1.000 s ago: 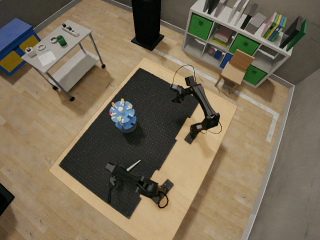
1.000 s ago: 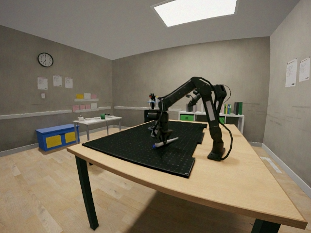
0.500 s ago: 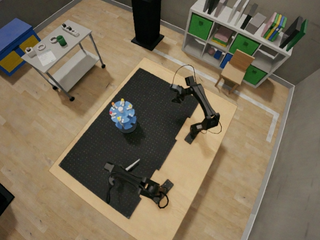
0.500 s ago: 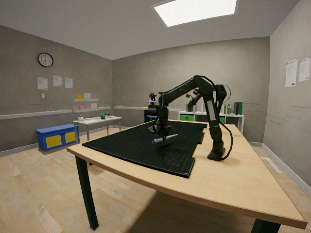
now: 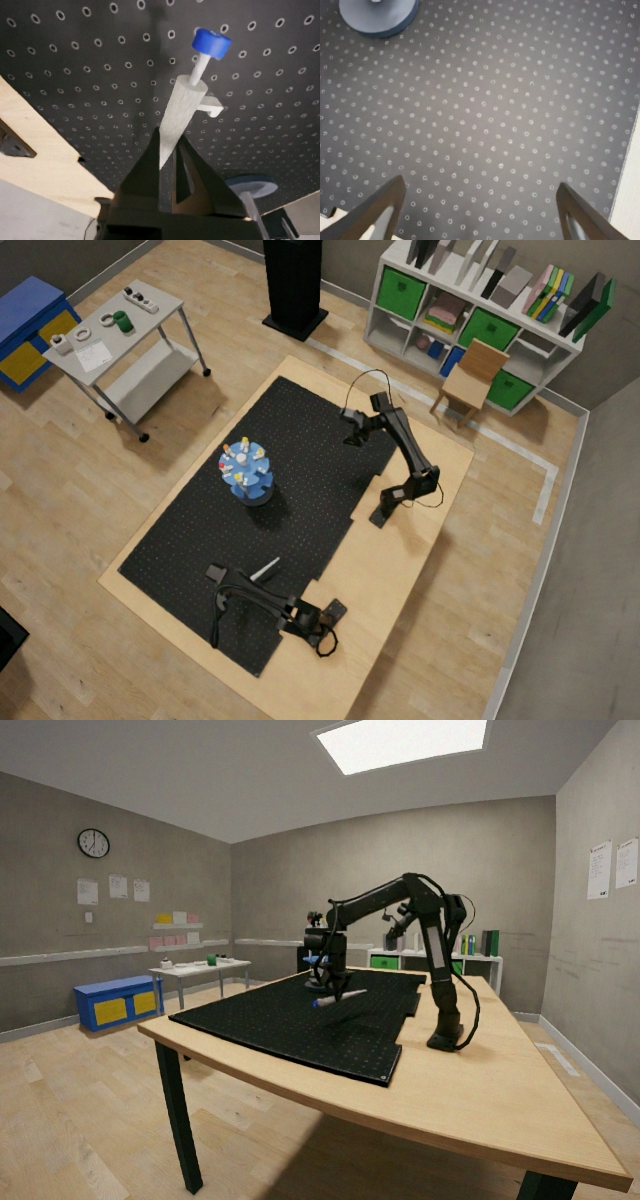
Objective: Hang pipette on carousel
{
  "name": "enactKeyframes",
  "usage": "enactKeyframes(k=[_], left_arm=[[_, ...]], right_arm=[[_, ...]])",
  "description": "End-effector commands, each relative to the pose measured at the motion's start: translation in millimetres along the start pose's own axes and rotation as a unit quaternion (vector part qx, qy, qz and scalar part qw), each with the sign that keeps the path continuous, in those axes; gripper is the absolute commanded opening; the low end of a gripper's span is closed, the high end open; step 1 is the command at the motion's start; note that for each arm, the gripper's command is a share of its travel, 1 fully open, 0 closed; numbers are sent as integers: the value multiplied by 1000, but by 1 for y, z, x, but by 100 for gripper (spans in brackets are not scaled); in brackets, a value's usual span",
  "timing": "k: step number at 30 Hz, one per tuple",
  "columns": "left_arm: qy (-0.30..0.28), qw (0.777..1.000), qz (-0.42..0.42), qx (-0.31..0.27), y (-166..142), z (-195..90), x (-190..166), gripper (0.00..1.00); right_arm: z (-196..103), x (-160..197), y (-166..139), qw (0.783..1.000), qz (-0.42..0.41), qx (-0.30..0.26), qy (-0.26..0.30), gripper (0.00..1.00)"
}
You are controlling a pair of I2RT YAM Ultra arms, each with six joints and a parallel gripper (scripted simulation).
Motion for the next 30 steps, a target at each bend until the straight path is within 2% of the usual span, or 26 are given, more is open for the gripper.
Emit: enactKeyframes(k=[1,17,30], left_arm=[[0,1000,-2,-10,2,-21,5,12],[0,1000,-2,-10,1,-49,5,12],[7,1000,0,2,-1,-43,3,12]], right_arm=[[-5,-1,5,1000,-9,-17,-2,100],[-5,-1,5,1000,-9,-17,-2,100],[-5,-1,5,1000,-9,-17,-2,100]])
Point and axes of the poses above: on each arm, the point where the finger pads meet when closed, its own z axis out along the fingers, its own x axis across the jaws, y = z × x, the point moved 10 cm from there along -z, back along the fingers, and after that the axes turned 14 degrees about z, right-handed, at the moved point
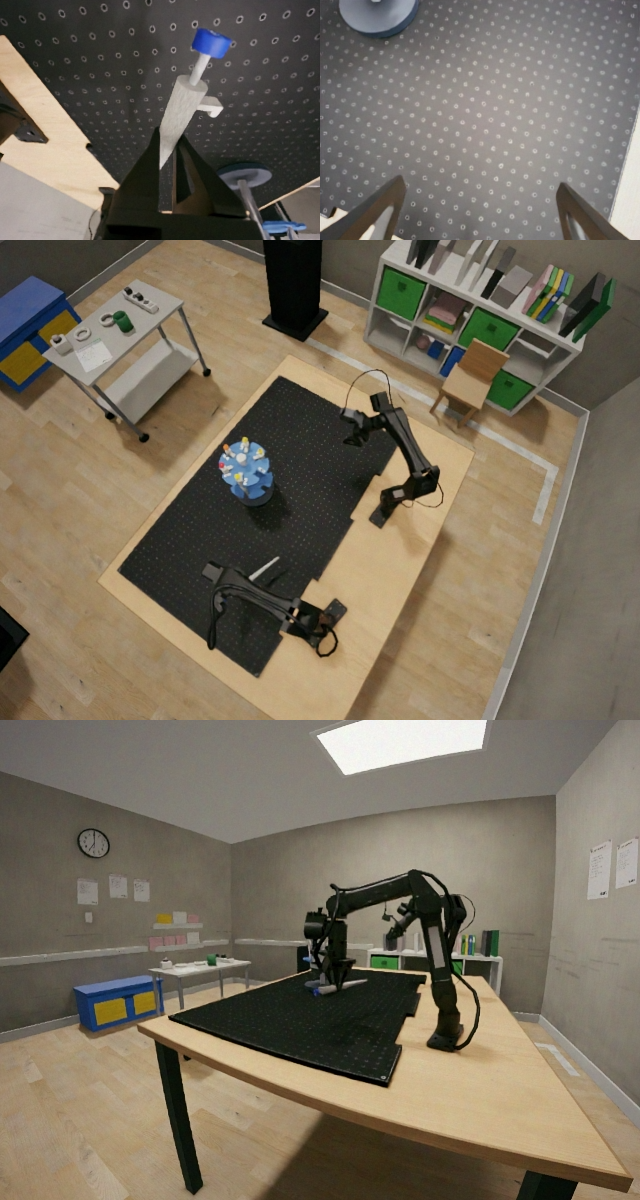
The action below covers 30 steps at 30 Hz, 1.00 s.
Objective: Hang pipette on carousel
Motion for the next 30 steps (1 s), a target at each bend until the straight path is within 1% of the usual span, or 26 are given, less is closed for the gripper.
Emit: enactKeyframes(k=[1,2,3,4,8,10,11,12,13,25,27,28,30], left_arm=[[3,1000,0,-1,0,-6,2,12],[-5,1000,1,-13,-6,-17,0,12],[10,1000,1,-1,-13,-7,4,12],[12,1000,1,0,-17,-7,4,12],[11,1000,1,1,-29,-7,1,12],[11,1000,1,1,-29,-7,1,12],[-6,1000,1,-11,-29,-18,-5,12],[8,1000,1,-2,-35,-9,-2,12],[11,1000,1,1,-39,-7,-2,12],[9,1000,1,-1,-77,-9,-12,12],[9,1000,1,-1,-77,-9,-12,12],[0,1000,1,-5,-78,-15,-15,12],[11,1000,1,0,-86,-9,-14,12]], right_arm=[[-5,-1,5,1000,-9,-17,-2,100],[-5,-1,5,1000,-9,-17,-2,100],[-5,-1,5,1000,-9,-17,-2,100],[-5,-1,5,1000,-9,-17,-2,100],[-5,-1,5,1000,-9,-17,-2,100],[-5,-1,5,1000,-9,-17,-2,100],[-5,-1,5,1000,-9,-17,-2,100],[-5,-1,5,1000,-9,-17,-2,100],[-5,-1,5,1000,-9,-17,-2,100],[-5,-1,5,1000,-9,-17,-2,100],[-5,-1,5,1000,-9,-17,-2,100],[-5,-1,5,1000,-9,-17,-2,100],[-5,-1,5,1000,-9,-17,-2,100]])
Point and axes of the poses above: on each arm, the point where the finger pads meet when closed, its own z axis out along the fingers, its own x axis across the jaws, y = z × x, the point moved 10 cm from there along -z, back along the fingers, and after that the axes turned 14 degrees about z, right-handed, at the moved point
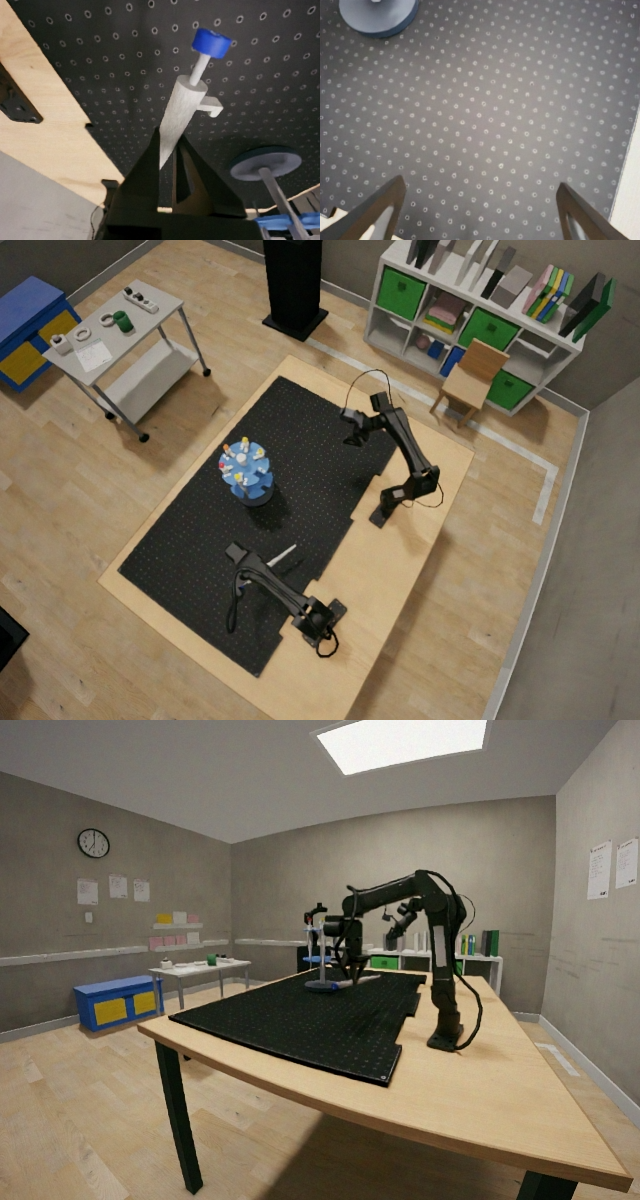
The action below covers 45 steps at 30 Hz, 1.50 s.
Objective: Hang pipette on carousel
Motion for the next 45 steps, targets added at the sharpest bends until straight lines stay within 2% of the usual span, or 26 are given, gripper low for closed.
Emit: enactKeyframes(k=[1,23,45], left_arm=[[6,1000,-10,-2,-14,-3,3,12],[-16,1000,-10,-8,-76,-16,-20,12],[1,1000,-10,-4,-140,-8,-42,12]], right_arm=[[-5,-1,5,1000,-9,-17,-2,100],[-5,-1,5,1000,-9,-17,-2,100],[-5,-1,5,1000,-9,-17,-2,100]])
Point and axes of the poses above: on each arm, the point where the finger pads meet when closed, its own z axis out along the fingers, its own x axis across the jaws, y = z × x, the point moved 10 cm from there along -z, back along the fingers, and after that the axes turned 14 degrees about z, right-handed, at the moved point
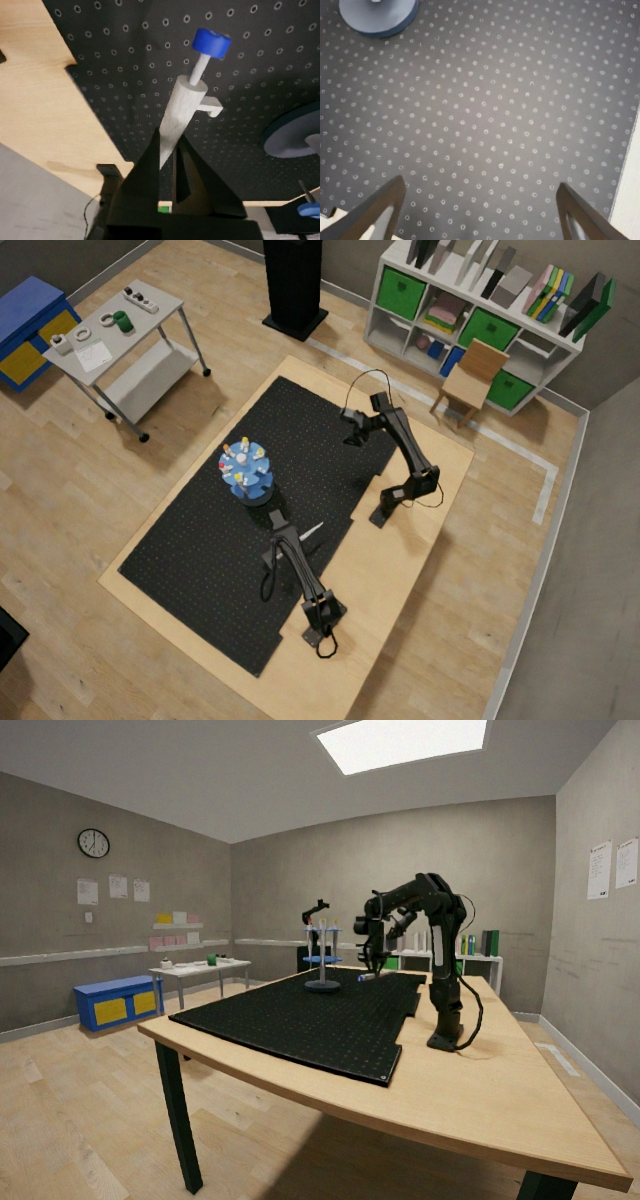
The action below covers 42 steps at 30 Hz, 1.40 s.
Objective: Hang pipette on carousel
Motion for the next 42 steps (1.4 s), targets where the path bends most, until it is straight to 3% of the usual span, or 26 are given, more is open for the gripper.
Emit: enactKeyframes(k=[1,16,27,31,37,42], left_arm=[[4,1000,-14,-5,-11,-5,-4,12],[3,1000,-14,-4,-53,-7,-15,12],[-8,988,151,-4,-53,-14,-14,12],[-7,987,160,-4,-52,-14,-14,12],[-7,973,232,-5,-53,-14,-14,12],[-7,947,321,-5,-53,-14,-14,12]], right_arm=[[-5,-1,5,1000,-9,-17,-2,100],[-5,-1,5,1000,-9,-17,-2,100],[-5,-1,5,1000,-9,-17,-2,100],[-5,-1,5,1000,-9,-17,-2,100],[-5,-1,5,1000,-9,-17,-2,100],[-5,-1,5,1000,-9,-17,-2,100]])
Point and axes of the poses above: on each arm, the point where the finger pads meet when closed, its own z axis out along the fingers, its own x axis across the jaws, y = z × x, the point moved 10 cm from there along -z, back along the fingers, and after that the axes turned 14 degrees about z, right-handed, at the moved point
